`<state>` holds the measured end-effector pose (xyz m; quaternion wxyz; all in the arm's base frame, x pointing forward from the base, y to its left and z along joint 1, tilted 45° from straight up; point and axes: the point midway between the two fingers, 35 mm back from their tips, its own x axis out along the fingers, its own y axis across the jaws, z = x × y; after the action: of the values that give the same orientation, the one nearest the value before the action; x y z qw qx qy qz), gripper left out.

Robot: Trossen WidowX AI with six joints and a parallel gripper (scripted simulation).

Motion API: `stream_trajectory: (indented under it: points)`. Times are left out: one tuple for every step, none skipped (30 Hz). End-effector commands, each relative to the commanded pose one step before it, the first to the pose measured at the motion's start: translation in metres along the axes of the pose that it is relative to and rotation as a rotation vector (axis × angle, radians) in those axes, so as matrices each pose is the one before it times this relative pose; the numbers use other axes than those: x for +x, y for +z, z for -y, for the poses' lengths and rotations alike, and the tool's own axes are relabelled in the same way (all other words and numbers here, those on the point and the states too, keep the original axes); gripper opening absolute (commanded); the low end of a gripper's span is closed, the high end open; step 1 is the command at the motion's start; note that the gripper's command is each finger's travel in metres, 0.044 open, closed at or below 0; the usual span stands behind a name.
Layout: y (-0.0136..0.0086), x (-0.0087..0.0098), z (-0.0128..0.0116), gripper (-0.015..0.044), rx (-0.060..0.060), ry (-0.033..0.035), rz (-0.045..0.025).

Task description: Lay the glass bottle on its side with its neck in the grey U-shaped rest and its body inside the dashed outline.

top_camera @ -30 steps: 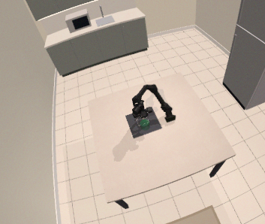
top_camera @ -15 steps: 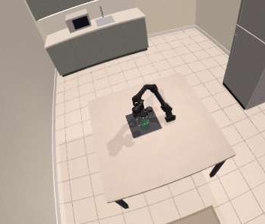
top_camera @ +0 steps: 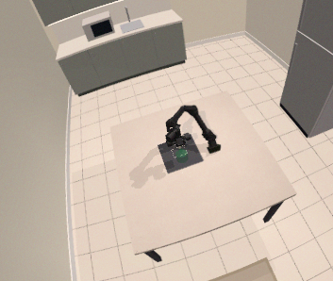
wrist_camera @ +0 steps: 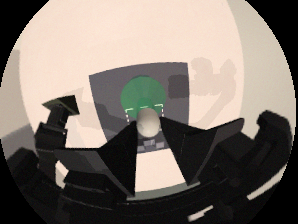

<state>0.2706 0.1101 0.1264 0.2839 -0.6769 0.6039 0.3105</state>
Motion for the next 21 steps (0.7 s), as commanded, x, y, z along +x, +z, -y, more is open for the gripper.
stream_trajectory:
  points:
    - [-0.00971,-0.0012,0.00047,0.0119,0.0014,-0.0028,-0.00646]
    - [-0.00046,-0.00003,-0.00001,0.0119,0.0,-0.00036,0.00021]
    - [-0.00044,-0.00003,-0.00001,0.0119,0.0,-0.00036,0.0002]
    - [-0.00044,-0.00003,-0.00001,0.0119,0.0,-0.00035,0.0002]
    - [-0.00044,-0.00003,-0.00001,0.0119,0.0,-0.00035,0.0002]
    - [-0.00045,-0.00003,-0.00001,0.0119,0.0,-0.00036,0.00021]
    - [-0.00047,-0.00004,-0.00001,0.0119,0.0,-0.0004,0.00023]
    - [-0.00047,-0.00004,0.0,0.0119,0.0,-0.00039,0.00022]
    - [-0.00047,-0.00004,0.0,0.0119,0.0,-0.00039,0.00022]
    - [-0.00047,-0.00004,0.0,0.0119,0.0,-0.00039,0.00022]
    - [-0.00045,-0.00003,0.0,0.0119,0.0,-0.00035,0.00019]
    - [-0.00044,-0.00002,-0.00001,0.0119,0.0,-0.00032,0.00018]
    - [-0.00043,-0.00002,-0.00001,0.0119,0.0,-0.00032,0.00018]
    - [-0.00042,-0.00002,-0.00001,0.0119,0.0,-0.00031,0.00017]
    - [-0.00041,-0.00001,-0.00001,0.0119,0.0,-0.00028,0.00016]
    - [-0.00041,-0.00002,-0.00001,0.0119,0.0,-0.00031,0.00017]
    - [-0.0004,-0.00001,-0.00001,0.0119,0.0,-0.00027,0.00015]
    - [-0.00039,-0.00001,-0.00001,0.0119,0.0,-0.00027,0.00015]
    - [-0.00039,-0.00001,-0.00001,0.0119,0.0,-0.00027,0.00015]
    - [-0.00047,-0.00006,0.00015,0.0119,0.0003,0.00403,0.00746]
    - [-0.00088,-0.00007,0.00014,0.0119,0.0003,0.00375,0.00763]
